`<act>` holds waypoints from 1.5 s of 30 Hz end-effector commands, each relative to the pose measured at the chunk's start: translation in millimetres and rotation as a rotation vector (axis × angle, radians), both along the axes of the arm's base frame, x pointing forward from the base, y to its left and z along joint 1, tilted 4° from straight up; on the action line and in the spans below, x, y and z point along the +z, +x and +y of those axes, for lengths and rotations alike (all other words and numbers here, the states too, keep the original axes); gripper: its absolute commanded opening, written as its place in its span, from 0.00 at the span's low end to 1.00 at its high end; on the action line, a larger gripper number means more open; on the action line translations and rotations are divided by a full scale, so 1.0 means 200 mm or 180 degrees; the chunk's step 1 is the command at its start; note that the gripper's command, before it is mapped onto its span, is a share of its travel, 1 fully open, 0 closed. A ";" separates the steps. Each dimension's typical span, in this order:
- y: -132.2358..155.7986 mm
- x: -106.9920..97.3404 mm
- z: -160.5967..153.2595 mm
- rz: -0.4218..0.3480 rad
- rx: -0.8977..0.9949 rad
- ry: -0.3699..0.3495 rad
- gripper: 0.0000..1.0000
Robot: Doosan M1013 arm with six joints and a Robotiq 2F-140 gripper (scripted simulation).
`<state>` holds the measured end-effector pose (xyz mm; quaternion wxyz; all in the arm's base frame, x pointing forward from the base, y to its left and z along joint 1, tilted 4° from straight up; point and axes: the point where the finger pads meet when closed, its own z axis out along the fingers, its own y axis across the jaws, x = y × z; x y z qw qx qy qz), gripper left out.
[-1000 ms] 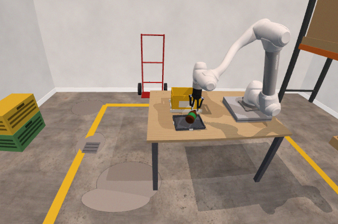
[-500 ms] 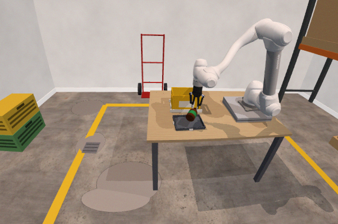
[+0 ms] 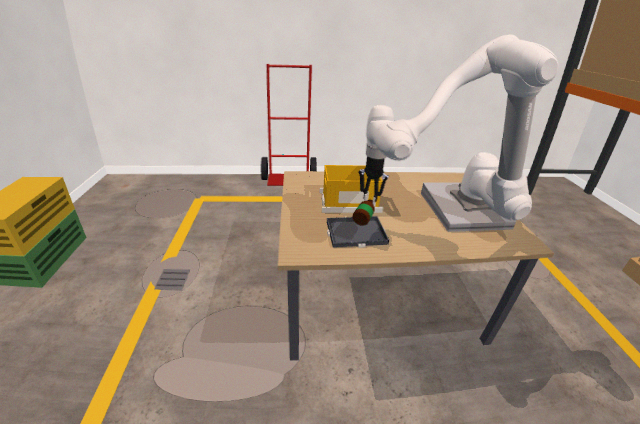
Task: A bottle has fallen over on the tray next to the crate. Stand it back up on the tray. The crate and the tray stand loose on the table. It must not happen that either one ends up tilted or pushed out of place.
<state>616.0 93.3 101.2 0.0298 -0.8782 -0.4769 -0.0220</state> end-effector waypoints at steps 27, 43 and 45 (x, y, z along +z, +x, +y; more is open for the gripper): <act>0.00 0.23 -0.04 0.0001 -0.0018 -0.0010 0.10; 0.00 0.30 -0.04 0.0001 -0.0018 -0.0010 0.10; 0.00 0.30 -0.04 0.0001 -0.0018 -0.0010 0.10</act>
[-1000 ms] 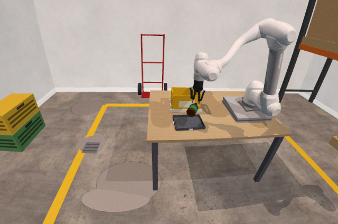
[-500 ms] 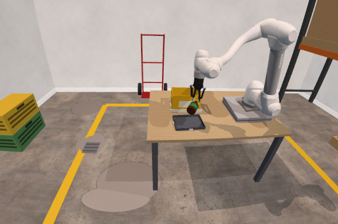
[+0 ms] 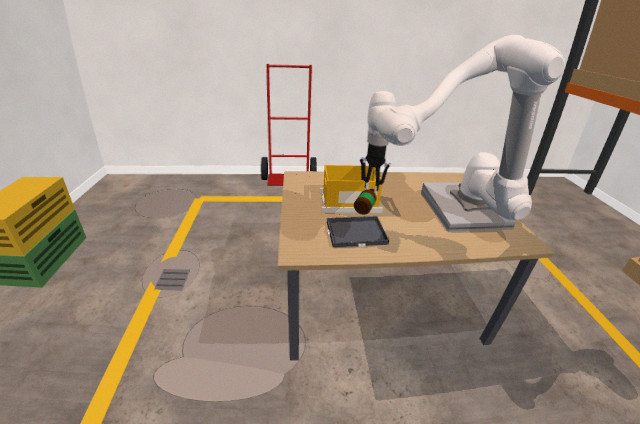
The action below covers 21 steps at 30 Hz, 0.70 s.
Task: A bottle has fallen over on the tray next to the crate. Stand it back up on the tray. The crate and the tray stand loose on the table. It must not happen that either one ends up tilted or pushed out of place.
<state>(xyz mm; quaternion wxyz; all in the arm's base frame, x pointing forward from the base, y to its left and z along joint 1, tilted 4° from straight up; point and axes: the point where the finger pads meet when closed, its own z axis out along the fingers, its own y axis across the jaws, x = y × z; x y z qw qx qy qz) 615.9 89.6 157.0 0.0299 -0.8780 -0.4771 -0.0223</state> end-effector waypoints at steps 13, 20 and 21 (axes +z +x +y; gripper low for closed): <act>0.00 0.04 -0.02 0.0002 -0.0020 -0.0011 0.10; 0.00 0.05 -0.02 0.0002 -0.0020 -0.0011 0.10; 0.00 0.05 -0.02 0.0002 -0.0020 -0.0011 0.10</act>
